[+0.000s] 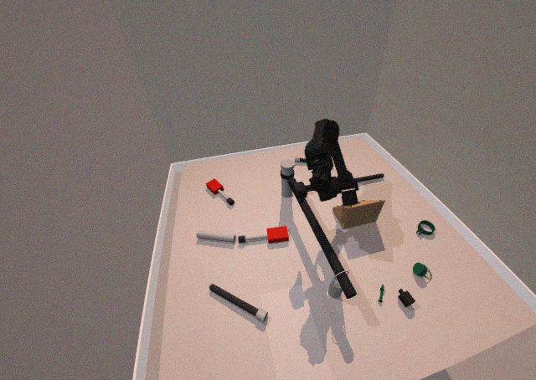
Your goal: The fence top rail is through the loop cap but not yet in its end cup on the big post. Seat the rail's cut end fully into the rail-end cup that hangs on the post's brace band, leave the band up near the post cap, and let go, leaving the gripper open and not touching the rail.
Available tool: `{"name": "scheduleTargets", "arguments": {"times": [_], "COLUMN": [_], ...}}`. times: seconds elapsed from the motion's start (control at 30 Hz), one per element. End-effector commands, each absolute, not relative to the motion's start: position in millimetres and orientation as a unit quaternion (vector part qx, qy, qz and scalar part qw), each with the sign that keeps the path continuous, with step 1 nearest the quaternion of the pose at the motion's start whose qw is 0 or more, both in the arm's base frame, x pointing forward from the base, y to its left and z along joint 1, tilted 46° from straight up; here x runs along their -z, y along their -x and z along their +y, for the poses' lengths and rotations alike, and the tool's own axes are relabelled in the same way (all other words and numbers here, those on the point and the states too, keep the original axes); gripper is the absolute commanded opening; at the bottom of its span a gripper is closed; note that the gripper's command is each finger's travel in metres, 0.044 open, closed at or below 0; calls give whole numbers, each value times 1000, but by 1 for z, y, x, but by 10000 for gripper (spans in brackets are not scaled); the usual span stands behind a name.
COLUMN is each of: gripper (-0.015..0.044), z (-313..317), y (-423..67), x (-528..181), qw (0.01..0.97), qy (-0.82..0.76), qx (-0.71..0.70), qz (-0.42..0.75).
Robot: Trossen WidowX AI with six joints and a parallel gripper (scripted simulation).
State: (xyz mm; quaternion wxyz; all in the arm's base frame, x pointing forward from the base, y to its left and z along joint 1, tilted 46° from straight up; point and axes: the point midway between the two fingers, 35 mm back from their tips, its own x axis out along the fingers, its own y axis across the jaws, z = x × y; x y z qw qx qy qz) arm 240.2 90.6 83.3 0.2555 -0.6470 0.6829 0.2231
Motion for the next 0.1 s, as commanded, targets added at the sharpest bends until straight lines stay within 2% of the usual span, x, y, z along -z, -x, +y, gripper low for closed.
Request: {"name": "scheduleTargets", "arguments": {"times": [0.0, 0.07], "gripper": [440, 440], "z": [91, 91], "y": [-240, -240], "x": [-84, -84], "qw": [256, 256], "qy": [646, 646], "qx": [-225, -225], "qz": [683, 683]}}
